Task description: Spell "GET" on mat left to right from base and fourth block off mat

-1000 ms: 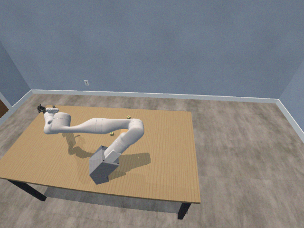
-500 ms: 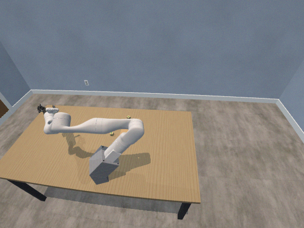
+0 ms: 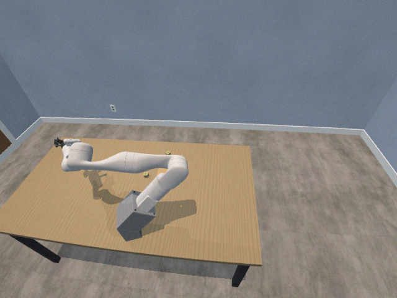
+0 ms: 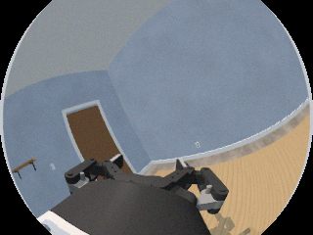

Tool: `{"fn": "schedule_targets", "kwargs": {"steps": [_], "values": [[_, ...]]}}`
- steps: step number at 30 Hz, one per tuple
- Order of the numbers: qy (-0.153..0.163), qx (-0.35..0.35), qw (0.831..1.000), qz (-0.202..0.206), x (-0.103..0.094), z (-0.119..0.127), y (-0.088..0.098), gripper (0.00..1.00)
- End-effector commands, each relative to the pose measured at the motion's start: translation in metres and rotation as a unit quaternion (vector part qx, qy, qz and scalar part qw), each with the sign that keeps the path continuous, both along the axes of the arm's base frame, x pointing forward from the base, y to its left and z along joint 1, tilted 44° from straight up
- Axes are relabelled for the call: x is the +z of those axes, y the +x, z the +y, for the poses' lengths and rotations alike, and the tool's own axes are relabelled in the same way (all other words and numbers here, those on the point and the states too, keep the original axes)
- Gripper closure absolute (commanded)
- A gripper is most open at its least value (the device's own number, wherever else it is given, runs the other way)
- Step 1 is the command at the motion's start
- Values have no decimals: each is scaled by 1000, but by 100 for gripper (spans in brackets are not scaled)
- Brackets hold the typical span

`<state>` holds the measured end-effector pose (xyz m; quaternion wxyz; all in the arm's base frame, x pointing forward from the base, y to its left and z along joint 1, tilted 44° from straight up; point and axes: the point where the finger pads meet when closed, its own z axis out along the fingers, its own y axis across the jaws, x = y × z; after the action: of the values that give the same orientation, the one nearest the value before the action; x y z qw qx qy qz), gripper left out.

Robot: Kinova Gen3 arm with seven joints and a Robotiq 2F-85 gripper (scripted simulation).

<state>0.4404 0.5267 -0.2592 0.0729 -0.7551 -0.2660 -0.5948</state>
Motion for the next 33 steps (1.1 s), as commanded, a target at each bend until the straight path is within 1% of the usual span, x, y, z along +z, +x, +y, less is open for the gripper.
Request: {"fn": "schedule_targets", "kwargs": {"steps": [1, 4, 7, 9, 12, 16, 18, 19, 22, 25, 29, 33], "values": [[1, -7, 1000, 0, 10, 0, 7, 0], [-31, -26, 999, 15, 13, -21, 22, 0], [-69, -52, 996, 34, 17, -50, 38, 0], [-97, -72, 991, 50, 21, -74, 48, 0], [-141, -109, 981, 79, 29, -119, 60, 0], [-200, -166, 958, 125, 45, -192, 65, 0], [-200, -166, 958, 125, 45, -192, 65, 0], [-214, -181, 950, 138, 49, -211, 64, 0], [-252, -227, 924, 179, 65, -271, 54, 0], [-286, -271, 892, 221, 82, -328, 35, 0], [-320, -323, 847, 275, 107, -395, -1, 0], [-342, -364, 804, 322, 130, -446, -40, 0]]}}
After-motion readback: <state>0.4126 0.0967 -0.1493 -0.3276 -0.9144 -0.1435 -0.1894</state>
